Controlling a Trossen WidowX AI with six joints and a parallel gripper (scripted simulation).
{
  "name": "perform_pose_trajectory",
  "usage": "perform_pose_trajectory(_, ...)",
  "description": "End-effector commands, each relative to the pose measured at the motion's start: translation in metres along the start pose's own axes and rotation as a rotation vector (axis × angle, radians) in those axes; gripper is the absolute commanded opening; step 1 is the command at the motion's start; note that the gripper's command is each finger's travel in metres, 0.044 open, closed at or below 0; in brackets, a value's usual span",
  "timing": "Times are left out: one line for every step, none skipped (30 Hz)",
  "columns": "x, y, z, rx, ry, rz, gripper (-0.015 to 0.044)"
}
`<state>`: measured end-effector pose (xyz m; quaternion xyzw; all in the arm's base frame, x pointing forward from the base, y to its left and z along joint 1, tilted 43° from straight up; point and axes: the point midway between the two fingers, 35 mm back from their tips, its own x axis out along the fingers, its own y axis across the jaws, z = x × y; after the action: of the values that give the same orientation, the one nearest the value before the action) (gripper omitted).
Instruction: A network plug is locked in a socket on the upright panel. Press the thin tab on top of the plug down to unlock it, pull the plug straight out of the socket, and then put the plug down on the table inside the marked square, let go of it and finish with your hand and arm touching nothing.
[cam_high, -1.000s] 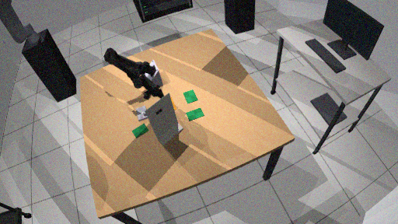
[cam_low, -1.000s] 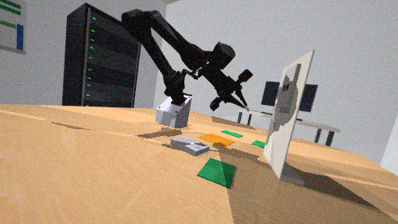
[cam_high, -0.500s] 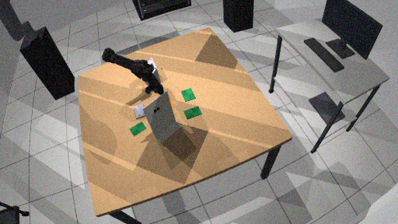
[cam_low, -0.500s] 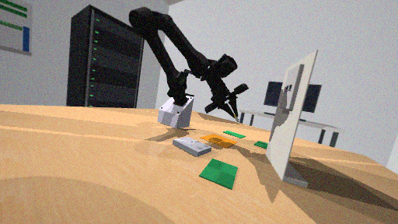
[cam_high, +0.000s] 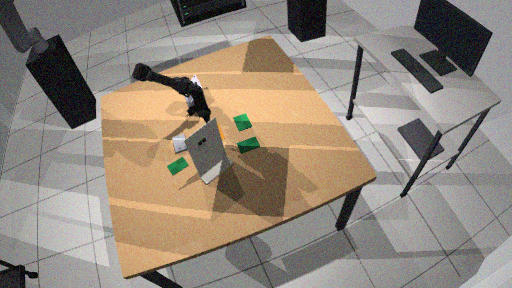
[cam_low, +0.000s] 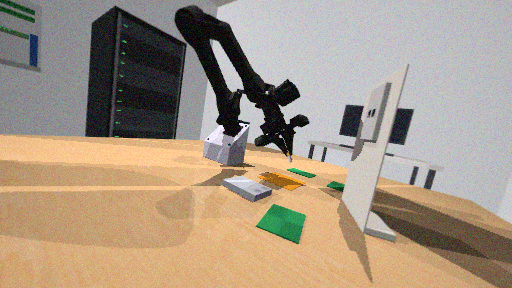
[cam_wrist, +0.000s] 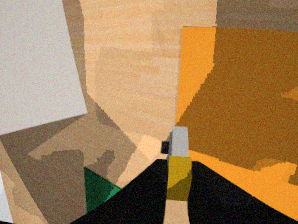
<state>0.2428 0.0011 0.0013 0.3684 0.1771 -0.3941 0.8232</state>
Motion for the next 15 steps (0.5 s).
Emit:
perform_pose_trajectory(-0.0002, -0.0059, 0.0016, 0.001, -0.024, -0.005, 0.0)
perform_pose_trajectory(0.0002, -0.006, 0.0015, 0.001, -0.024, -0.006, 0.0)
perform_pose_trajectory(0.0008, -0.0063, 0.0014, 0.002, -0.023, -0.006, 0.0)
perform_pose_trajectory(0.0016, -0.0067, 0.0012, 0.002, -0.023, -0.006, 0.0)
perform_pose_trajectory(0.0023, -0.007, 0.001, 0.002, -0.023, -0.007, 0.0)
perform_pose_trajectory(0.0031, -0.0074, 0.0009, 0.002, -0.023, -0.007, 0.0)
perform_pose_trajectory(0.0038, -0.0077, 0.0007, 0.002, -0.022, -0.007, 0.0)
perform_pose_trajectory(0.0045, -0.0081, 0.0005, 0.002, -0.022, -0.008, 0.0)
perform_pose_trajectory(0.0053, -0.0084, 0.0004, 0.002, -0.022, -0.008, 0.0)
perform_pose_trajectory(0.006, -0.0088, 0.0002, 0.002, -0.021, -0.008, 0.0)
perform_pose_trajectory(0.0067, -0.0091, 0.0001, 0.002, -0.021, -0.008, 0.0)
perform_pose_trajectory(0.0074, -0.0095, 0.0, 0.002, -0.021, -0.009, 0.0)
perform_pose_trajectory(0.0082, -0.0098, -0.0002, 0.002, -0.021, -0.009, 0.0)
perform_pose_trajectory(0.0089, -0.0102, -0.0003, 0.003, -0.02, -0.009, 0.0)
perform_pose_trajectory(0.0096, -0.0106, -0.0004, 0.003, -0.02, -0.01, 0.0)
